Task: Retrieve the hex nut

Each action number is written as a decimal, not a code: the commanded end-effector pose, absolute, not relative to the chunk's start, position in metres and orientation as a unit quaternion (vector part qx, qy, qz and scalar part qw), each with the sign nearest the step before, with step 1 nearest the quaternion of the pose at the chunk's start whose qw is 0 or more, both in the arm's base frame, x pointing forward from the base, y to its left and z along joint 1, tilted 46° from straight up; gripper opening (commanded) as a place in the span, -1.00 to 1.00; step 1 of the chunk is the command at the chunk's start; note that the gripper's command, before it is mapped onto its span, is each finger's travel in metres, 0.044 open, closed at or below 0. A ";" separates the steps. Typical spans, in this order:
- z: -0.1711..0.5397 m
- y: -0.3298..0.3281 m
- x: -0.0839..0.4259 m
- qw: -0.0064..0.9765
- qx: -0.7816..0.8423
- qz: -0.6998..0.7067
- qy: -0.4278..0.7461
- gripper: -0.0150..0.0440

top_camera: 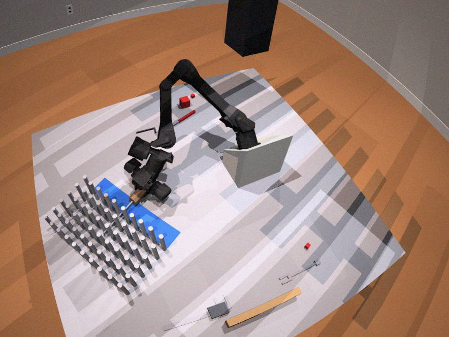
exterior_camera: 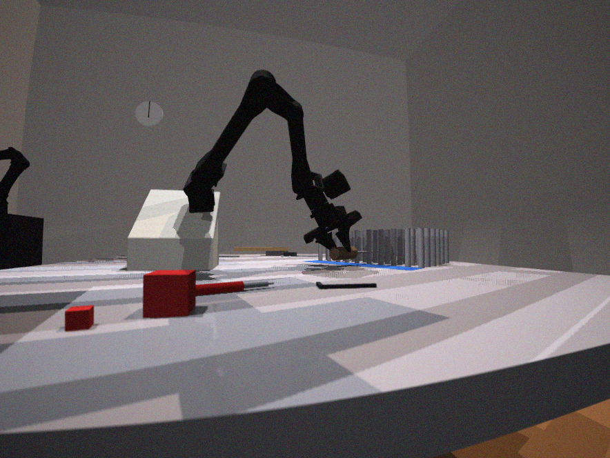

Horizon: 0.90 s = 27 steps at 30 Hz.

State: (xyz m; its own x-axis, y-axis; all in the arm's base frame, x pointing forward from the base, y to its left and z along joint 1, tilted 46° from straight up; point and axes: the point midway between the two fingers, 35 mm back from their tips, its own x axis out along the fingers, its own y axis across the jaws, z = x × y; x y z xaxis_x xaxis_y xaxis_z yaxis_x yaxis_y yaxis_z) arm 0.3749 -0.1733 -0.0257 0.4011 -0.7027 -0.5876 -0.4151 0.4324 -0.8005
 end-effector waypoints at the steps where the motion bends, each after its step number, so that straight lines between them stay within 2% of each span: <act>1: -0.025 -0.173 0.379 0.656 -0.520 -0.113 0.535 -0.49; 27: -0.033 -0.176 0.387 0.656 -0.520 -0.113 0.535 -0.49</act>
State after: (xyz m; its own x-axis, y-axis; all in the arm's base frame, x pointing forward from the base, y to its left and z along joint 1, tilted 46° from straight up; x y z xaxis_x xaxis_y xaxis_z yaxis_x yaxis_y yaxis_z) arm 0.3861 -0.1749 -0.0312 0.3979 -0.7054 -0.5867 -0.4087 0.4362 -0.8017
